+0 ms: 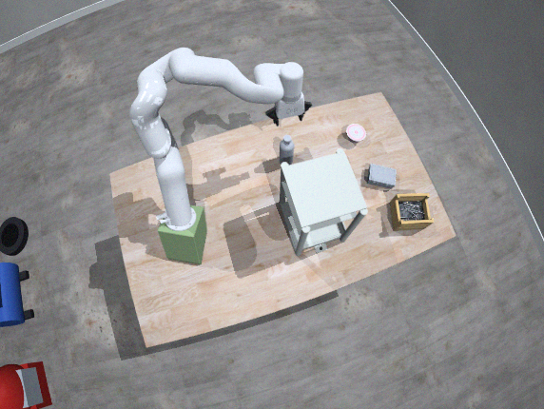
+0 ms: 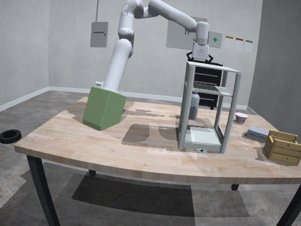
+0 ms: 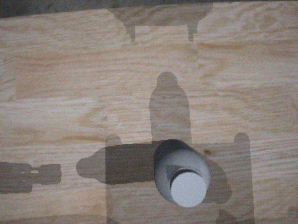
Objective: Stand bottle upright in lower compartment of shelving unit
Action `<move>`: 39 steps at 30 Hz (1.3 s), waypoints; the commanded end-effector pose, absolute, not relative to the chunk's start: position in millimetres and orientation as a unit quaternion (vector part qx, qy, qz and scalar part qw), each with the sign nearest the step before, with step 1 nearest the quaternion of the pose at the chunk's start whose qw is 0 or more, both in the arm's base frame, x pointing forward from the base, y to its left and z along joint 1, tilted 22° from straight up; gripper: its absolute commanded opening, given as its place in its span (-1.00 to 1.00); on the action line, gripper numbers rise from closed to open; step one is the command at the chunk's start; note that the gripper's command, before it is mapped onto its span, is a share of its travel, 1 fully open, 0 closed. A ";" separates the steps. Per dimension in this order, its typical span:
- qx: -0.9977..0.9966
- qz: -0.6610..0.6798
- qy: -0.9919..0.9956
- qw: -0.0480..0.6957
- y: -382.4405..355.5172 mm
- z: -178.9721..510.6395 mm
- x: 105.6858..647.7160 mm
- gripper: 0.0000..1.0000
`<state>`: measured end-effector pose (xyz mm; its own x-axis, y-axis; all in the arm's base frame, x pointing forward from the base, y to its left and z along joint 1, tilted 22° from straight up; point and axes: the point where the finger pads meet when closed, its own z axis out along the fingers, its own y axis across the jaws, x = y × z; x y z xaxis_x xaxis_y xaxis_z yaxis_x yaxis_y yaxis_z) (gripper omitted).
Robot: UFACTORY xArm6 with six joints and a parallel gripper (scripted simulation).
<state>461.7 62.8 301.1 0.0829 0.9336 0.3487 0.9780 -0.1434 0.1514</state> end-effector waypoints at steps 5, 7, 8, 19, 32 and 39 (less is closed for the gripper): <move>-0.733 -0.186 -0.652 0.059 62.5 302.9 462.5 0.73; -0.733 -0.185 -0.652 0.059 62.5 302.9 462.5 0.73; -0.733 -0.185 -0.652 0.059 62.5 302.9 462.5 0.73; -0.735 -0.179 -0.652 0.054 62.6 302.4 462.3 0.73; -0.740 -0.154 -0.654 0.034 62.8 301.2 462.1 0.73; -0.743 -0.139 -0.654 0.019 62.8 301.0 462.4 0.73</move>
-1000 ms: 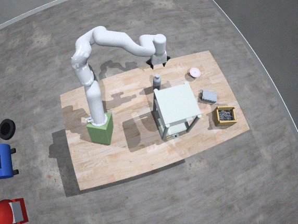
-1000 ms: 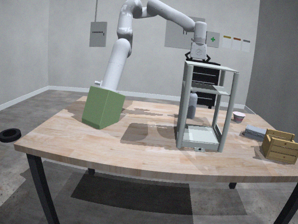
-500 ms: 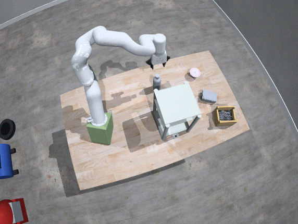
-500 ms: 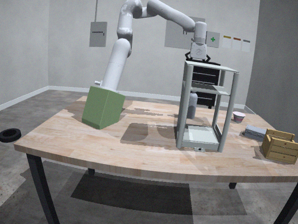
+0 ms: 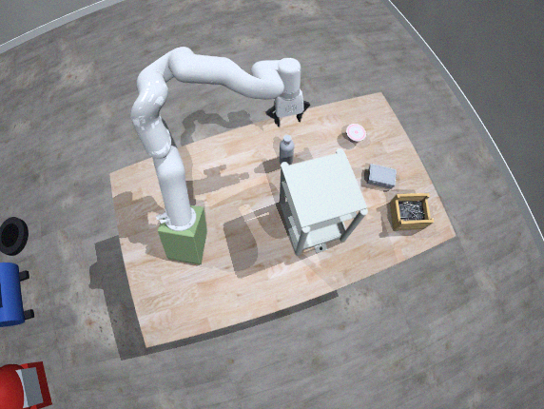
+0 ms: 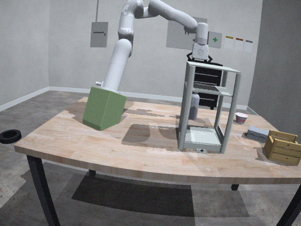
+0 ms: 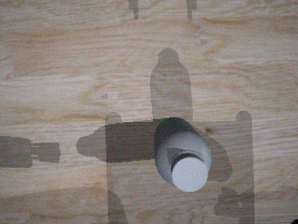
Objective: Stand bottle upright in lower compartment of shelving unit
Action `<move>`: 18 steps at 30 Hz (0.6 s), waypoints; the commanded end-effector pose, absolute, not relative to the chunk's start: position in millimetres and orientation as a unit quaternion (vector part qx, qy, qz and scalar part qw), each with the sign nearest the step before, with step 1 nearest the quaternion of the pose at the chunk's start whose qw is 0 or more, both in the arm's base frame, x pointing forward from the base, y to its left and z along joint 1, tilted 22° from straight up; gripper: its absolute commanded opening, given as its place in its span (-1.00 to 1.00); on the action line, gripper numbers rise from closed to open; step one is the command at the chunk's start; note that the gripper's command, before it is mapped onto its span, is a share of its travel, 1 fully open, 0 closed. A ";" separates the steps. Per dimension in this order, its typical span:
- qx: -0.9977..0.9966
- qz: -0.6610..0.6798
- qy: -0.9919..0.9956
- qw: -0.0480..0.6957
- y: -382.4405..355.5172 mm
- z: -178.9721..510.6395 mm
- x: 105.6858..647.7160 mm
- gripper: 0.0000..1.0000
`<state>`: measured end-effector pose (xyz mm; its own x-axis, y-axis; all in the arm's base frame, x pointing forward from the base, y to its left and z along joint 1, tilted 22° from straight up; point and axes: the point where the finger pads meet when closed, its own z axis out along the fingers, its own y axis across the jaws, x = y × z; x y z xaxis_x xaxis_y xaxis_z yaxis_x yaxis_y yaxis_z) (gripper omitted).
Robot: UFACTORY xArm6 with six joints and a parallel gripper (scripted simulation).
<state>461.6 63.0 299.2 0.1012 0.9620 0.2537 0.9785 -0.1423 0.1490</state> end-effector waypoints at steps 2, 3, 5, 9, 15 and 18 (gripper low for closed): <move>-0.745 -0.132 -0.654 0.012 62.7 301.0 462.7 0.73; -0.745 -0.128 -0.654 0.009 62.8 300.7 462.6 0.73; -0.747 -0.119 -0.655 0.002 63.0 300.1 462.4 0.73; -0.749 -0.100 -0.654 -0.014 63.1 299.3 462.4 0.73; -0.752 -0.081 -0.653 -0.033 63.0 299.2 462.9 0.73; -0.753 -0.062 -0.653 -0.047 63.4 298.1 462.7 0.73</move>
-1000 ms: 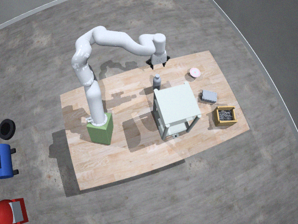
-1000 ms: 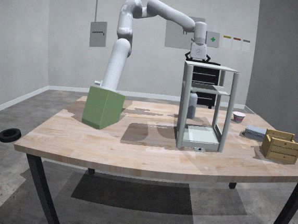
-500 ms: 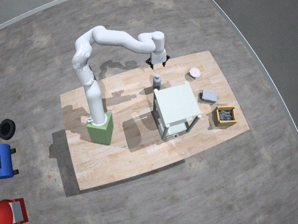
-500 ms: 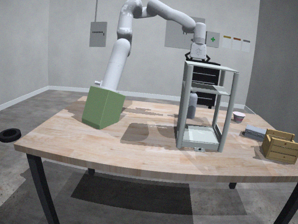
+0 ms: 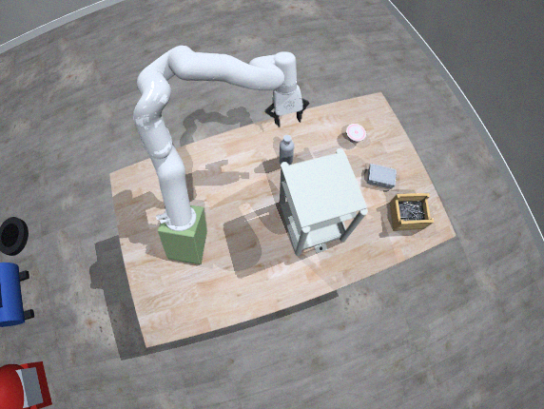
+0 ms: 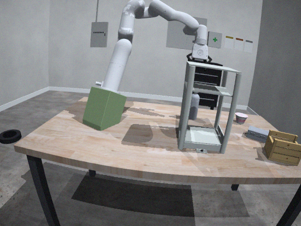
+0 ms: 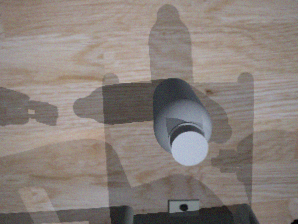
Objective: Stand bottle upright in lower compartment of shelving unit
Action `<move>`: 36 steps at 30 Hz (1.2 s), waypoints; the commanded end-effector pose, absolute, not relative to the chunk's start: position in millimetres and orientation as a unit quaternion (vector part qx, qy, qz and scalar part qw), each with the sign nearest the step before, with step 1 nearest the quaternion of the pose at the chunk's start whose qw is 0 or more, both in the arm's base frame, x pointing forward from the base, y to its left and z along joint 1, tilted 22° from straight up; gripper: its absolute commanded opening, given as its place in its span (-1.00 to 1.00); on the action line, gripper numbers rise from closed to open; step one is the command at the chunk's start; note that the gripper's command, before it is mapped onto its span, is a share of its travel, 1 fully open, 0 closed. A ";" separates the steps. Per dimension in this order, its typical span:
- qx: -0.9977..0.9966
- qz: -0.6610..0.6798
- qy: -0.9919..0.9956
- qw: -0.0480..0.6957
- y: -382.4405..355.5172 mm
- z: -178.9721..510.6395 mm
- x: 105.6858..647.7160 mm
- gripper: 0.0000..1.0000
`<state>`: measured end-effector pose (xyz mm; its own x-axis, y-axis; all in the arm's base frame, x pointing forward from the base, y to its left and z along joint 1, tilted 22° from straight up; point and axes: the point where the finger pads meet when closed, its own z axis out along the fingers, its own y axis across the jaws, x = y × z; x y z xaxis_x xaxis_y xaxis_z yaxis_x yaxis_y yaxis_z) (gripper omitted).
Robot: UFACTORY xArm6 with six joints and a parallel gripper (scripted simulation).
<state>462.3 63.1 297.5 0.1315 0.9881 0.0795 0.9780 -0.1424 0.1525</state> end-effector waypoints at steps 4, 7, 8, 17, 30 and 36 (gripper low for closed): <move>0.755 0.037 0.651 0.069 63.4 297.3 462.9 0.73; 0.756 0.017 0.649 0.087 63.5 296.8 463.1 0.73; 0.756 0.009 0.648 0.093 63.6 296.3 463.1 0.73; 0.755 -0.044 0.639 0.141 63.2 295.2 463.7 0.73; 0.741 -0.151 0.610 0.236 62.9 292.8 464.5 0.73; 0.730 -0.197 0.595 0.274 63.6 291.2 464.5 0.73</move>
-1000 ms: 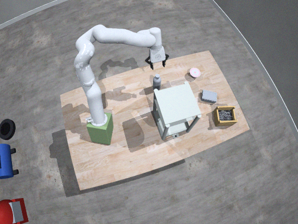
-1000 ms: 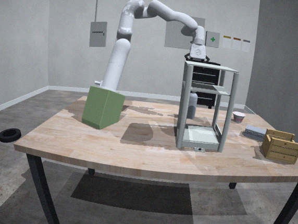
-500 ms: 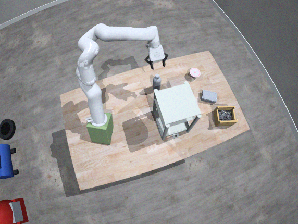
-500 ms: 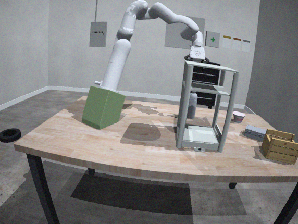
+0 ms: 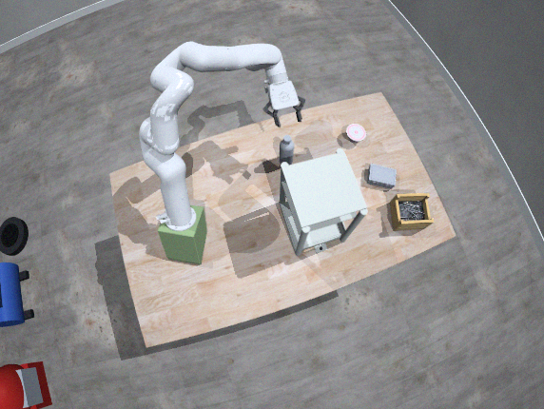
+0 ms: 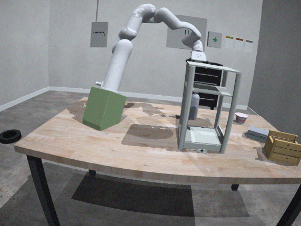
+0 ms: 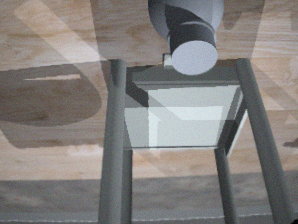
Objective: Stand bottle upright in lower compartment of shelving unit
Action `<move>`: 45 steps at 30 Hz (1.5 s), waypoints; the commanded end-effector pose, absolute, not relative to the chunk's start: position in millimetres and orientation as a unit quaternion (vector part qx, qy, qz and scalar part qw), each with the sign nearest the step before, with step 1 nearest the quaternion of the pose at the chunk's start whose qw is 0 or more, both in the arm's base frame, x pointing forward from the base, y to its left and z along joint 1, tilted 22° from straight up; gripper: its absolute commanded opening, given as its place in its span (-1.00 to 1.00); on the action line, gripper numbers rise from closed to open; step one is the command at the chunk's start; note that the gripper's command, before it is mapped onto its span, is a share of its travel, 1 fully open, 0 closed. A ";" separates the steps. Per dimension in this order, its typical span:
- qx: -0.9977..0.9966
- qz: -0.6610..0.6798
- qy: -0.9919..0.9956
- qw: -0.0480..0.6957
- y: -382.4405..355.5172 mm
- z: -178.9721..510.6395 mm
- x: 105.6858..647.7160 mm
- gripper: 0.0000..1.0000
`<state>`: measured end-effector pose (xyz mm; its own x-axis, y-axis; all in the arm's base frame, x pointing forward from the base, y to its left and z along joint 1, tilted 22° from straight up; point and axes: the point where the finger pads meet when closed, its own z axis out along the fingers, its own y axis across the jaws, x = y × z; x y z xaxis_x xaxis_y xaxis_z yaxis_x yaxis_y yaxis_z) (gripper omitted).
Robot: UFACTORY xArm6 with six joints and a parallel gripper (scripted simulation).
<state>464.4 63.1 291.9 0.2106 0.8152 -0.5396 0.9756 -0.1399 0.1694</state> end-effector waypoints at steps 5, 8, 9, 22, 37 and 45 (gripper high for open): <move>0.717 -0.238 0.578 0.307 64.4 289.8 464.5 0.73; 0.709 -0.262 0.569 0.325 64.3 288.5 464.5 0.73; 0.706 -0.269 0.565 0.330 64.4 288.2 464.5 0.73; 0.678 -0.334 0.532 0.381 65.3 285.8 464.6 0.73; 0.656 -0.375 0.508 0.413 65.5 284.0 464.7 0.73; 0.651 -0.383 0.503 0.419 65.8 283.7 464.7 0.73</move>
<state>464.4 65.8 282.2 0.1973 0.3395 -0.9197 0.9774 -0.1411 0.1576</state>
